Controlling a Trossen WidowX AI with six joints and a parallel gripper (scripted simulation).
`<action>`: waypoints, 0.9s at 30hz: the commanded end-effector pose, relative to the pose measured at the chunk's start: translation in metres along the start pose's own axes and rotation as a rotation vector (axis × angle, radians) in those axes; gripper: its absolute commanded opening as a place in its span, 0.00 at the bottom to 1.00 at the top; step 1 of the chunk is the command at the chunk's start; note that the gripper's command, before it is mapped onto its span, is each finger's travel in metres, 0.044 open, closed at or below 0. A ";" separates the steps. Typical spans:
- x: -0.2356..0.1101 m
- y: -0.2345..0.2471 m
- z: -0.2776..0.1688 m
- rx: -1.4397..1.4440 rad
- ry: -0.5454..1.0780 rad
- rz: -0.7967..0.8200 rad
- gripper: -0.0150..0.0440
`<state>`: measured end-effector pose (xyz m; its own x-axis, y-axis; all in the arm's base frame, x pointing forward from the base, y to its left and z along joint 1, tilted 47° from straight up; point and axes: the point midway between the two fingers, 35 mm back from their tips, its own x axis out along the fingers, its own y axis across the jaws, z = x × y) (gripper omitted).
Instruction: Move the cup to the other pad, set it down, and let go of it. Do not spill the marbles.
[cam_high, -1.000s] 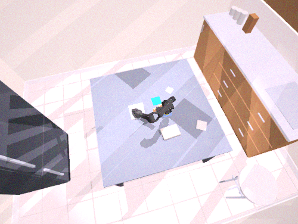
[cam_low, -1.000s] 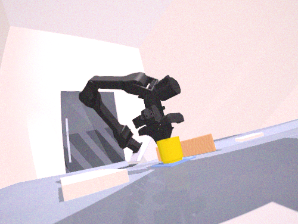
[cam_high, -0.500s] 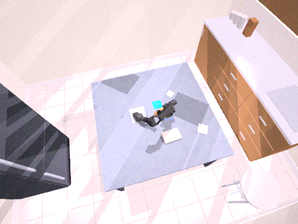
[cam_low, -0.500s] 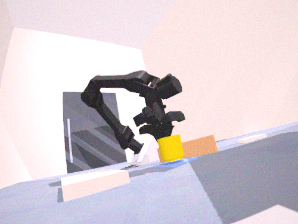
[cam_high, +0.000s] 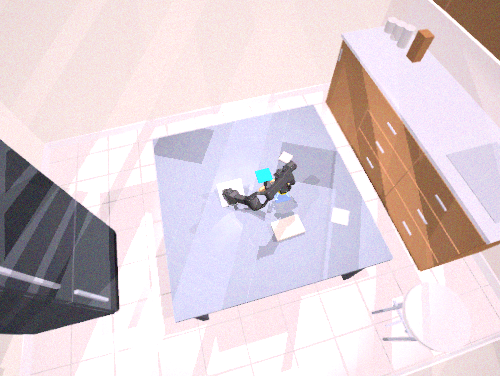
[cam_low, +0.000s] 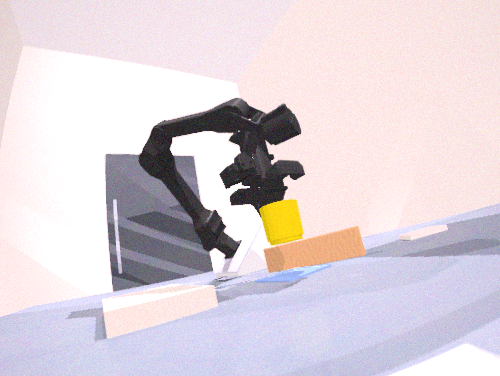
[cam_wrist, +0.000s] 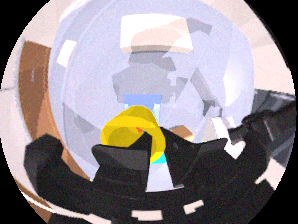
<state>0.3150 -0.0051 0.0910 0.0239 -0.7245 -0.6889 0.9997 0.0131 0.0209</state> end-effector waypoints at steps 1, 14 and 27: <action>-0.012 0.001 -0.001 0.003 0.002 0.001 0.25; -0.022 0.000 0.001 -0.002 -0.002 0.003 0.25; -0.022 -0.002 -0.004 -0.002 -0.001 0.003 0.25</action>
<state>0.3137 0.0108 0.1061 0.0267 -0.7264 -0.6868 0.9996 0.0176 0.0202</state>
